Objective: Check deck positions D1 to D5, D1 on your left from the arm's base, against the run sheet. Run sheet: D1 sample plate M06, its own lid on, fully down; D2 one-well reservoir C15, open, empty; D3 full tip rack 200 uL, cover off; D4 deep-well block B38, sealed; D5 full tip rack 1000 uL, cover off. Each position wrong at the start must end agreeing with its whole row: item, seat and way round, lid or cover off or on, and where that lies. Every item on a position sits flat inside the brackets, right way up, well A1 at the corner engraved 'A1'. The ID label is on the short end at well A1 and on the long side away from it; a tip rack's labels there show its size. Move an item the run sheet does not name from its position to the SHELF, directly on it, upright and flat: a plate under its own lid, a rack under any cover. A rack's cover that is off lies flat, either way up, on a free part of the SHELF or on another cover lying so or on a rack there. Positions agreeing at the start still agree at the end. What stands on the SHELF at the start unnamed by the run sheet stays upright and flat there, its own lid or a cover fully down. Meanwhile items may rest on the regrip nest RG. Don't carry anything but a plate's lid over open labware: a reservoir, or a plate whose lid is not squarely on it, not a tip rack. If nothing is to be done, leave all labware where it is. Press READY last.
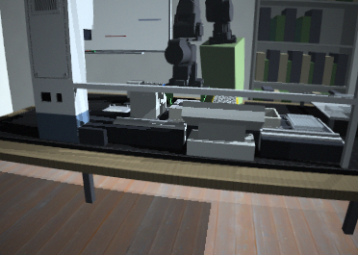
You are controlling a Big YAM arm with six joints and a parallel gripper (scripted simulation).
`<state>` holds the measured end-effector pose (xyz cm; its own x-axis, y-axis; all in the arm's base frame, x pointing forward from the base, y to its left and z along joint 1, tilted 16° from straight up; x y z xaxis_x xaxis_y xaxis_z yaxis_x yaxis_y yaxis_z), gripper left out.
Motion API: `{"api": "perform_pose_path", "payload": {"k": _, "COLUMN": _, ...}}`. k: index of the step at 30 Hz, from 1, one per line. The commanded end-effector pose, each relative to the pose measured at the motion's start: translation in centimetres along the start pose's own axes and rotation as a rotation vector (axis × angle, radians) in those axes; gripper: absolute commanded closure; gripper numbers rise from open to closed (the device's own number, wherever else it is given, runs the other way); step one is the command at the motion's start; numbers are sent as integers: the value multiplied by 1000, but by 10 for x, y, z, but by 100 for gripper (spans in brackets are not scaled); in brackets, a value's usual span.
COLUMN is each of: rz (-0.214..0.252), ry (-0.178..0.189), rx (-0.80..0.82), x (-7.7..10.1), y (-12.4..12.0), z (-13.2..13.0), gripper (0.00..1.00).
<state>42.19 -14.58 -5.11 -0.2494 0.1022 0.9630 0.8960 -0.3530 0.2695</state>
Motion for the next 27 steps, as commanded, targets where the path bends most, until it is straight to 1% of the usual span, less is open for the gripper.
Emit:
{"api": "perform_pose_path", "payload": {"k": 1, "rz": -48, "ry": 1, "rx": -3, "x": 20, "y": 19, "z": -4, "gripper": 0}}
{"api": "perform_pose_path", "payload": {"k": 7, "rz": -32, "ry": 1, "rx": -3, "x": 24, "y": 10, "z": -4, "gripper": 0}}
{"api": "perform_pose_path", "payload": {"k": 20, "rz": -32, "ry": 2, "rx": -3, "x": 46, "y": 9, "z": -2, "gripper": 0}}
{"api": "perform_pose_path", "payload": {"k": 22, "rz": -32, "ry": 2, "rx": -3, "x": 46, "y": 9, "z": -2, "gripper": 0}}
{"api": "perform_pose_path", "payload": {"k": 23, "rz": -39, "ry": 2, "rx": -3, "x": 48, "y": 12, "z": -2, "gripper": 0}}
{"api": "perform_pose_path", "payload": {"k": 27, "rz": -32, "ry": 2, "rx": -3, "x": 54, "y": 9, "z": -2, "gripper": 0}}
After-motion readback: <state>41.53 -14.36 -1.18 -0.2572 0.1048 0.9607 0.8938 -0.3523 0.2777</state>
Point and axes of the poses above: the point where the finger pads meet when closed, its own x axis back along the fingers, its own z axis across the jaws, y = z × x, the point moved 4 cm from there along x, back along the fingers, and after that the axes turned 15 degrees about -x, right-handed, at the moved point
